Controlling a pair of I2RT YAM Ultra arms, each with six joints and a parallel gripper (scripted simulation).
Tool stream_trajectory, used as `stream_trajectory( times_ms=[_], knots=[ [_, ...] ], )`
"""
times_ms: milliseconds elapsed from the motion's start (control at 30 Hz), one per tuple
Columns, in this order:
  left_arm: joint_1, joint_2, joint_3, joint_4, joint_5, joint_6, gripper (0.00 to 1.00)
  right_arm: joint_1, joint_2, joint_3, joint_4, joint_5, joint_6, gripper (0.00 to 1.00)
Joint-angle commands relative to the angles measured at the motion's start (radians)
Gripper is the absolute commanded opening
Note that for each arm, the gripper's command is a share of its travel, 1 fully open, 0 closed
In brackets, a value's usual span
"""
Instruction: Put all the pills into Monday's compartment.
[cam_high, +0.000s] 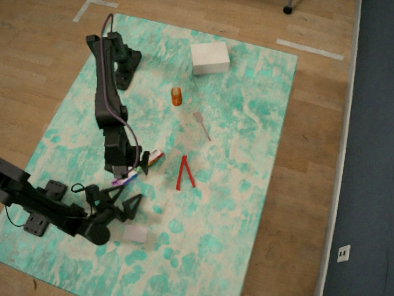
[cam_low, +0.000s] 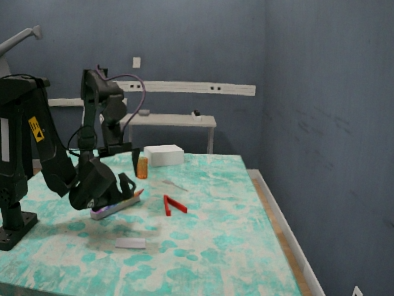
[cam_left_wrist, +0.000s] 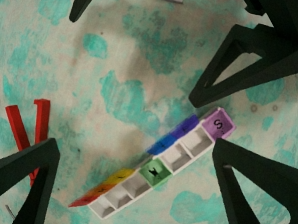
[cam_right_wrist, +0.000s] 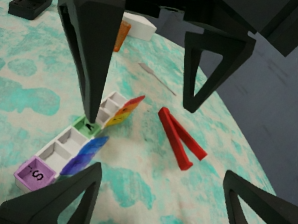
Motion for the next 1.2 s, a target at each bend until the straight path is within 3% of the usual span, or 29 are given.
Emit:
stream_trajectory(
  times_ms=[0,533,633,800,1033,1100,1167],
  knots=[
    [0.0,-0.032,0.019,0.008,-0.001,-0.001,1.0,0.0,-0.008,0.007,-0.005,-0.011,0.003,1.0],
    [0.0,-0.032,0.019,0.008,-0.001,-0.001,1.0,0.0,-0.008,0.007,-0.005,-0.011,0.003,1.0],
    [0.0,-0.01,0.006,0.003,0.0,0.0,1.0,0.0,-0.002,0.009,-0.016,0.026,0.027,1.0],
    [0.0,-0.01,0.006,0.003,0.0,0.0,1.0,0.001,0.016,0.059,-0.058,0.149,0.159,1.0],
    [0.0,-0.01,0.006,0.003,0.0,0.0,1.0,0.01,0.051,0.237,-0.12,0.406,0.423,1.0],
    [0.0,-0.01,0.006,0.003,0.0,0.0,1.0,0.01,0.051,0.237,-0.12,0.406,0.423,1.0],
    [0.0,-0.01,0.006,0.003,0.0,0.0,1.0,0.064,0.055,0.309,-0.133,0.501,0.505,1.0]
  ],
)
